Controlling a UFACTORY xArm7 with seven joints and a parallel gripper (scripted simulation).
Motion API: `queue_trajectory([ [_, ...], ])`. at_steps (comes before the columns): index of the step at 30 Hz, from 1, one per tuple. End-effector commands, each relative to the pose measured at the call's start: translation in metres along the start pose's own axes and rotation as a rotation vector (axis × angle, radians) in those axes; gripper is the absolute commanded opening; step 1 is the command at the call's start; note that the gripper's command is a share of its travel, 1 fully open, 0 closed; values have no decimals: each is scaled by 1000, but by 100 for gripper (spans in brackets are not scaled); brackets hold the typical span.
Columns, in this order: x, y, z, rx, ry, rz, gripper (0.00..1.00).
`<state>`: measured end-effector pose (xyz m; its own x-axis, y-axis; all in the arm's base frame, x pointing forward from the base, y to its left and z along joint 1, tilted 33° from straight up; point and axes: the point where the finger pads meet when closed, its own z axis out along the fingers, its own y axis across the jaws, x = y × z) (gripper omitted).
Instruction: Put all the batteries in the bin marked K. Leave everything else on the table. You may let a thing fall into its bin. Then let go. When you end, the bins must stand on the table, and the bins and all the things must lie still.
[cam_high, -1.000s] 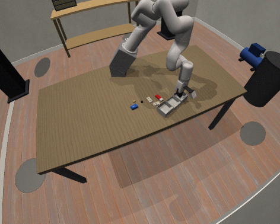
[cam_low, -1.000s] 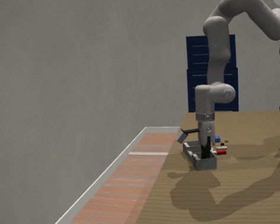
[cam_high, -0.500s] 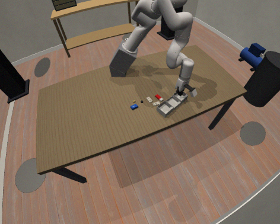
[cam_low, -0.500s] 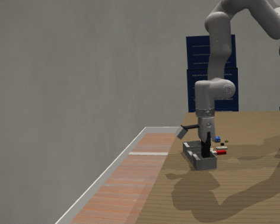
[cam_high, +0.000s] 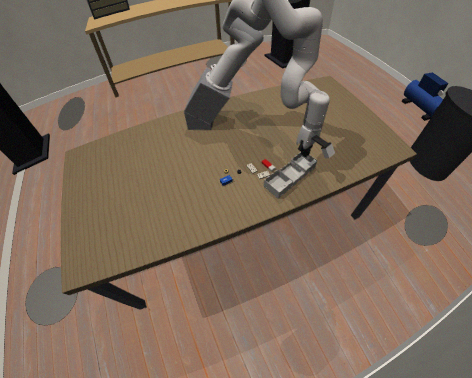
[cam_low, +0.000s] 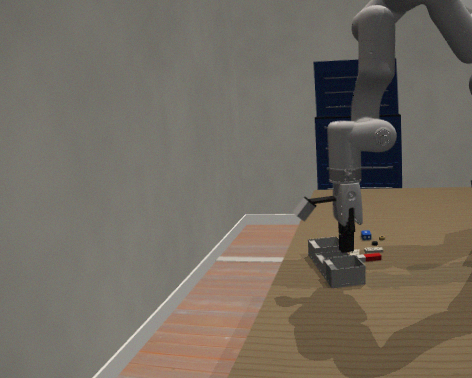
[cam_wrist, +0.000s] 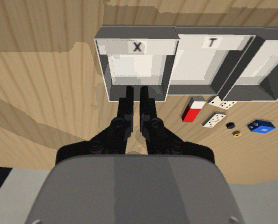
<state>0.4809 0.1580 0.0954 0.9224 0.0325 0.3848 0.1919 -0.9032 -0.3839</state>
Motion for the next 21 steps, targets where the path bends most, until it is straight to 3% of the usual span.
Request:
queue_trajectory([
  [1,0,0,-18,3,0,0,7],
  [7,1,0,-68,4,1,0,7],
  [9,1,0,-68,4,1,0,7],
  [12,1,0,-92,4,1,0,7],
  [21,1,0,-126,4,1,0,7],
])
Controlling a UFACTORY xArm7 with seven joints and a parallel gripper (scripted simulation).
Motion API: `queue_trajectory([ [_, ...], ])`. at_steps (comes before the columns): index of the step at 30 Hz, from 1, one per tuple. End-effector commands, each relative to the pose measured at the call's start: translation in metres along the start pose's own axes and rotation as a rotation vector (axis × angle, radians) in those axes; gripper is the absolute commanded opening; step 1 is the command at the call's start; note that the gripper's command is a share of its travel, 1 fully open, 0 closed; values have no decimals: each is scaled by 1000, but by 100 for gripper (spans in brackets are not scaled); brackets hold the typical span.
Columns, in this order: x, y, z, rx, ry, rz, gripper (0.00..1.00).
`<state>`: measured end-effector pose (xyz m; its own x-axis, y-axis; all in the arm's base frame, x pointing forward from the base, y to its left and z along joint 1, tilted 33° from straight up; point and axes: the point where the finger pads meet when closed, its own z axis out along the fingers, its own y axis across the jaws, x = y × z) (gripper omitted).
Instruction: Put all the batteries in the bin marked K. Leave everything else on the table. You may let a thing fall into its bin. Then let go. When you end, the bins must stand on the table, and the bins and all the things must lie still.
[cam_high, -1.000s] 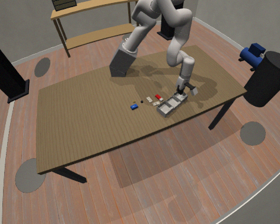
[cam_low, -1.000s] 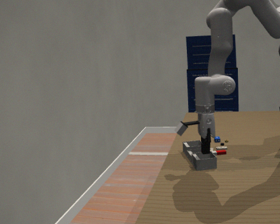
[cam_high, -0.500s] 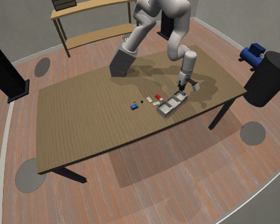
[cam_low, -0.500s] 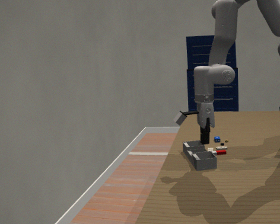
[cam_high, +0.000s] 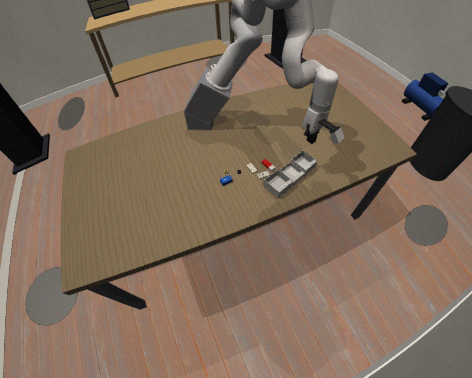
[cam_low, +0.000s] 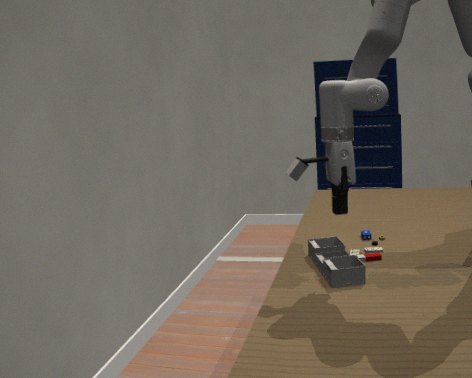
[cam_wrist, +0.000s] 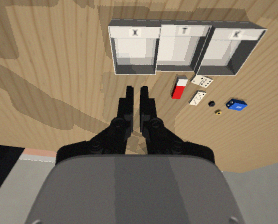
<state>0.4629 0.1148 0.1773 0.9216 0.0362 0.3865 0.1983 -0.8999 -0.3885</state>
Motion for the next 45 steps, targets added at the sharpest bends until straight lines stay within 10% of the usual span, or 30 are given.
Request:
queue_trajectory([
  [1,-13,-5,-33,-4,1,4,7],
  [13,-13,-5,-33,-4,1,4,7],
  [14,-16,3,-30,-4,1,54,42],
  [45,-110,195,42,-13,8,1264,42],
])
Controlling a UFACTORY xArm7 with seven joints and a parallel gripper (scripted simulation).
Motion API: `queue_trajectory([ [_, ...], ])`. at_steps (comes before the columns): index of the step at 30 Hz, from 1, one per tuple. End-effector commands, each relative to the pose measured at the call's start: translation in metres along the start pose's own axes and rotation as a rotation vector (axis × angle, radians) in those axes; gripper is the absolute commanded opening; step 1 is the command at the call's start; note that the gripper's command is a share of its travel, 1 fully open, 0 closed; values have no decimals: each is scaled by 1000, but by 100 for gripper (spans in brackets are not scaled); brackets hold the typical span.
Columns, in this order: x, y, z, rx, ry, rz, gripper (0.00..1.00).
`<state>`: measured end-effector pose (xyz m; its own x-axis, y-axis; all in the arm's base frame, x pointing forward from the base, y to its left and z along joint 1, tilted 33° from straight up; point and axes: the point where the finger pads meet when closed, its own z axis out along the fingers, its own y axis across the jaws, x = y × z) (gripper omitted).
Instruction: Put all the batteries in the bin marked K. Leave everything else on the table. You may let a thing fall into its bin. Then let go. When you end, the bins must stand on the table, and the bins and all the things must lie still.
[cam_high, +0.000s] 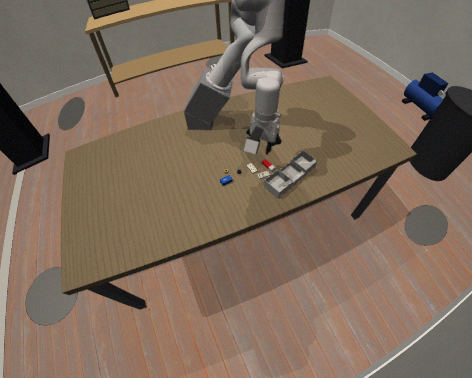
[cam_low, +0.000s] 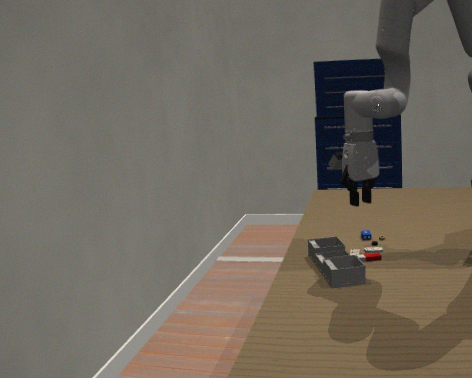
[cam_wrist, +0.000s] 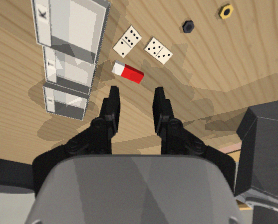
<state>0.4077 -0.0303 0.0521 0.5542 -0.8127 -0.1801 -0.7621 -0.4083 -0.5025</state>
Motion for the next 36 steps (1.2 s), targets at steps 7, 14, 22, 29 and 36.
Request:
queue_trajectory([
  [7,57,58,39,4,-6,393,42],
  [14,82,88,53,4,-14,634,42],
  [22,108,117,66,4,-14,634,42],
  [29,107,115,66,4,-14,634,42],
  [36,105,115,66,4,-14,634,42],
])
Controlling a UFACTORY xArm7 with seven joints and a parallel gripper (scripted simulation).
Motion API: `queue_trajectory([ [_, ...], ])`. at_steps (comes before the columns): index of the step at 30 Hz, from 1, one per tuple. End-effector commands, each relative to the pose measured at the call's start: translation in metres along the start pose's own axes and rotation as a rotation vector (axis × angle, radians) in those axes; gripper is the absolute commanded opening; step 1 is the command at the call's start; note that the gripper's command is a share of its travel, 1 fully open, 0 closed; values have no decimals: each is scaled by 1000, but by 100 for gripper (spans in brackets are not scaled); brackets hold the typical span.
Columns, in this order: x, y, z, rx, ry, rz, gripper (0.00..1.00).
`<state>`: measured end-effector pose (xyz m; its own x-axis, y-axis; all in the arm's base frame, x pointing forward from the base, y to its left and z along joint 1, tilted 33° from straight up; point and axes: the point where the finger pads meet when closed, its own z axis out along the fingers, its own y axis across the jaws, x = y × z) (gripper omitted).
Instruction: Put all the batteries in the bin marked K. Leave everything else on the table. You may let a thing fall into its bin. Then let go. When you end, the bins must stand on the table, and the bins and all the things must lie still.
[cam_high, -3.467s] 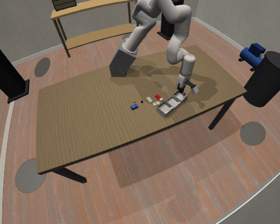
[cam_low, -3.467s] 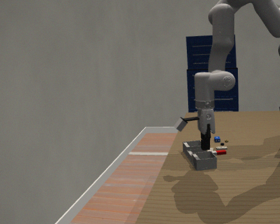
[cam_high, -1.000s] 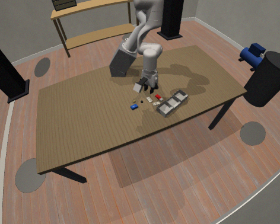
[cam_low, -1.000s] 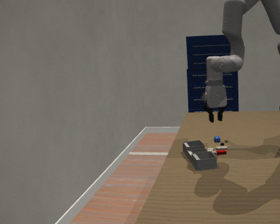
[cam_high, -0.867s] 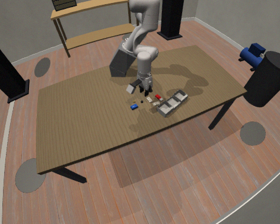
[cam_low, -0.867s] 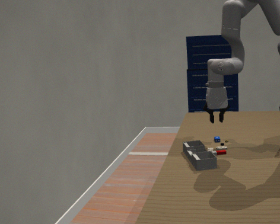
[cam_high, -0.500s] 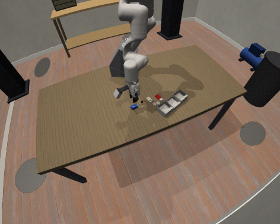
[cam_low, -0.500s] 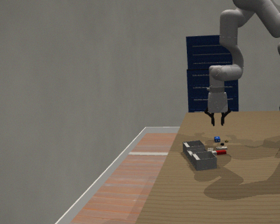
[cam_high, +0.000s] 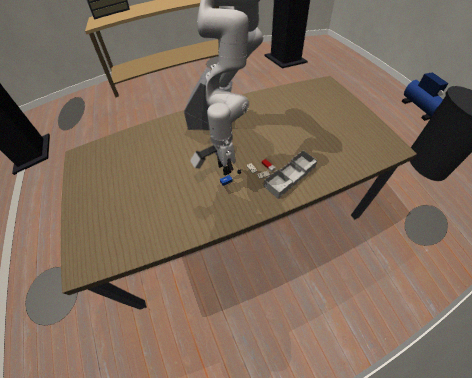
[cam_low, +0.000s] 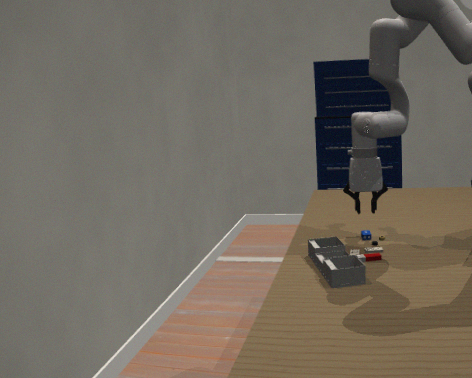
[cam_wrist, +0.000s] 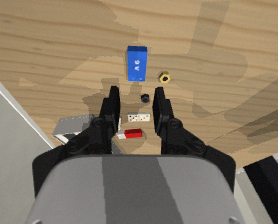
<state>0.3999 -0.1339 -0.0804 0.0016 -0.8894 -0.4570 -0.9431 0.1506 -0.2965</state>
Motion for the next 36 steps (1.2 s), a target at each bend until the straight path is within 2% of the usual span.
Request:
queue_trajectory([
  [1,1,-1,-1,2,3,1,42],
  [32,-1,0,-1,2,3,1,42],
  [36,-1,0,15,2,3,1,42],
])
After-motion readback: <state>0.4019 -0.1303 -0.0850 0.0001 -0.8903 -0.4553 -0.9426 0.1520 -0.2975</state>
